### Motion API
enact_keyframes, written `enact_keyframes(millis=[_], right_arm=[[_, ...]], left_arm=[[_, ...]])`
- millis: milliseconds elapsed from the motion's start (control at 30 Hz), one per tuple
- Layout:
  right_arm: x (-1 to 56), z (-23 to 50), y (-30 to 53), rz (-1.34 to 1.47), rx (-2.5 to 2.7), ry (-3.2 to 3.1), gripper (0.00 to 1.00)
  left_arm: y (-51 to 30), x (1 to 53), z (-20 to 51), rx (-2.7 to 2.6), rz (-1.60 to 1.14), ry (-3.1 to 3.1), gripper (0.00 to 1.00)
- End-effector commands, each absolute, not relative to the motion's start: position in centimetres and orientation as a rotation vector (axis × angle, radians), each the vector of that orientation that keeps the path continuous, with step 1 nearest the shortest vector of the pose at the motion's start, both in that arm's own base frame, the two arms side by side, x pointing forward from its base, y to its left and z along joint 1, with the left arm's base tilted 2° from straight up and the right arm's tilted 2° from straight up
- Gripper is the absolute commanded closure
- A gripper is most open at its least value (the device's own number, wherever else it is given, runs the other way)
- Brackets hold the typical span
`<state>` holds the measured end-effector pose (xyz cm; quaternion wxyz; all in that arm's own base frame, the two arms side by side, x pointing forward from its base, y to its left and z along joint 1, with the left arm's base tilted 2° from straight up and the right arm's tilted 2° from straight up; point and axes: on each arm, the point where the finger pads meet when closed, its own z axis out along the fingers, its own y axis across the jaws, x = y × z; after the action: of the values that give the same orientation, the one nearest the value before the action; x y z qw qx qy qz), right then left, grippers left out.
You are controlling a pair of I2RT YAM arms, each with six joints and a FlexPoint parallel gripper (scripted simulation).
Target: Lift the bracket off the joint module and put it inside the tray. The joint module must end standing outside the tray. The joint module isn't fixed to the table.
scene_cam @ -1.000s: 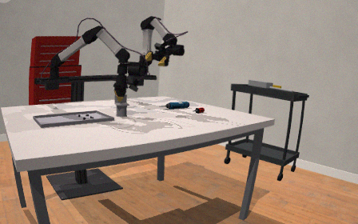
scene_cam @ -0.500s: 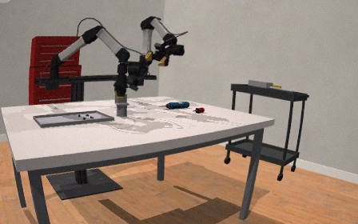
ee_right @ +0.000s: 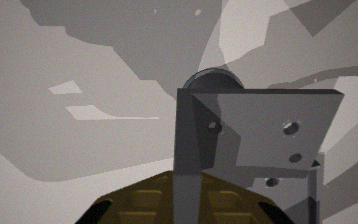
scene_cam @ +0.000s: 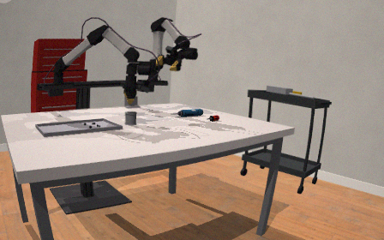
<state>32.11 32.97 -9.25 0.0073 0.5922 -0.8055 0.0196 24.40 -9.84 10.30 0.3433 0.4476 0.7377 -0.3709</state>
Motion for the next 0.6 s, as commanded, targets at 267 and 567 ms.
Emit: enact_keyframes(millis=[267,567], right_arm=[[32.9,-5.0,34.0,0.038,1.912,-2.55,1.0],[33.5,-5.6,30.4,0.061,2.027,-2.502,1.0]], left_arm=[[-9.9,25.5,10.3,1.185,-0.912,1.918,0.0],[-12.7,28.1,8.1,1.298,-0.754,2.07,0.0]])
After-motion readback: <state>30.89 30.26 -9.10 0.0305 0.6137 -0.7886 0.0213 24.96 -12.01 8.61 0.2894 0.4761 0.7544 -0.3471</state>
